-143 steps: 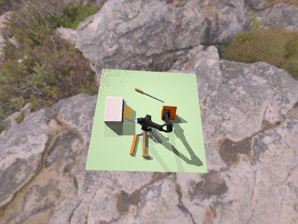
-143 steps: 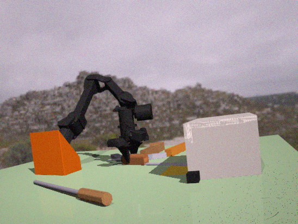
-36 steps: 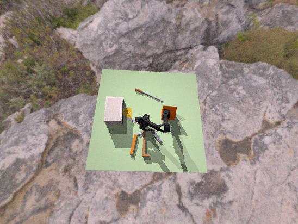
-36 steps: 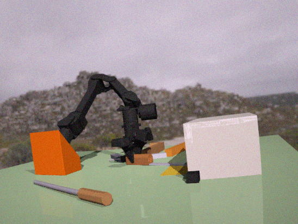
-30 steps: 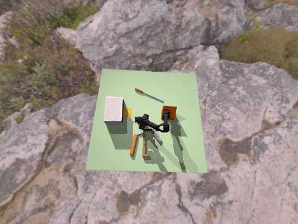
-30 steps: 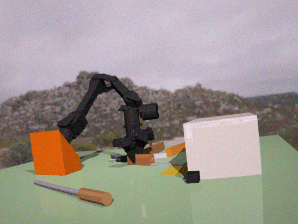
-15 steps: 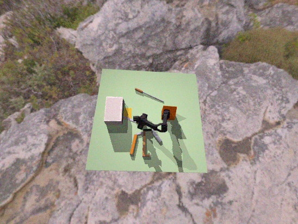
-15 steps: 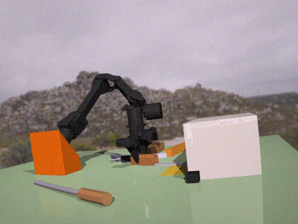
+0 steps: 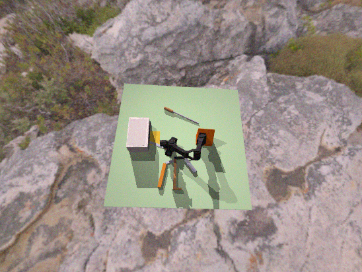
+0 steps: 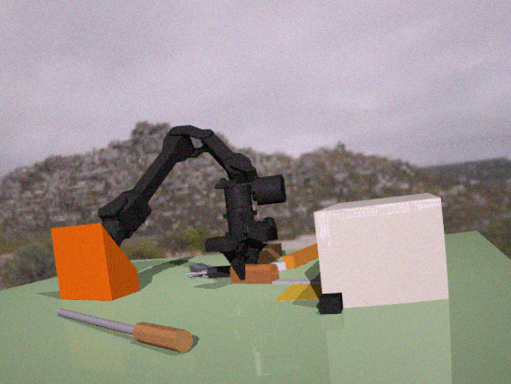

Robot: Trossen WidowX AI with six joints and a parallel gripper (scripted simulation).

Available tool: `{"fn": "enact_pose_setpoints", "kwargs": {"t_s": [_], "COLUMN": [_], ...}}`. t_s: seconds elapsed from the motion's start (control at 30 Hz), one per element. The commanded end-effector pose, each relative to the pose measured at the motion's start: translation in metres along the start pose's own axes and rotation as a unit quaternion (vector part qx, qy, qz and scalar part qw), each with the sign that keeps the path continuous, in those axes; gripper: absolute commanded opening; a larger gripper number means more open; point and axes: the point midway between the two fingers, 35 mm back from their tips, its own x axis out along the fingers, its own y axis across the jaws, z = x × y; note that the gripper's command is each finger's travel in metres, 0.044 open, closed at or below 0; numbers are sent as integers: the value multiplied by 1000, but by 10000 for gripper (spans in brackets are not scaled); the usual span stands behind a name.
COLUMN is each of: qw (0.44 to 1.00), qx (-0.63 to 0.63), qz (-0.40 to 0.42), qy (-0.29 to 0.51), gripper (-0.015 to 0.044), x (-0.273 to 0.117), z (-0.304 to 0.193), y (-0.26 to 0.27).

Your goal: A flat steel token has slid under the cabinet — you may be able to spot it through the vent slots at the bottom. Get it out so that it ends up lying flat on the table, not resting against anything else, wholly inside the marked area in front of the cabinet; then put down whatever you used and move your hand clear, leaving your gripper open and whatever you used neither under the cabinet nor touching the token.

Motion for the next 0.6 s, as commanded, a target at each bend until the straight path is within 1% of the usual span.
{"fn": "enact_pose_setpoints", "kwargs": {"t_s": [0.0, 0.57], "qw": [1000, 1000], "qx": [-3, -3], "qz": [2, 2], "qy": [-1, -1], "gripper": [0, 0], "x": [0, 0], "z": [7, 27], "y": [1, 1]}}
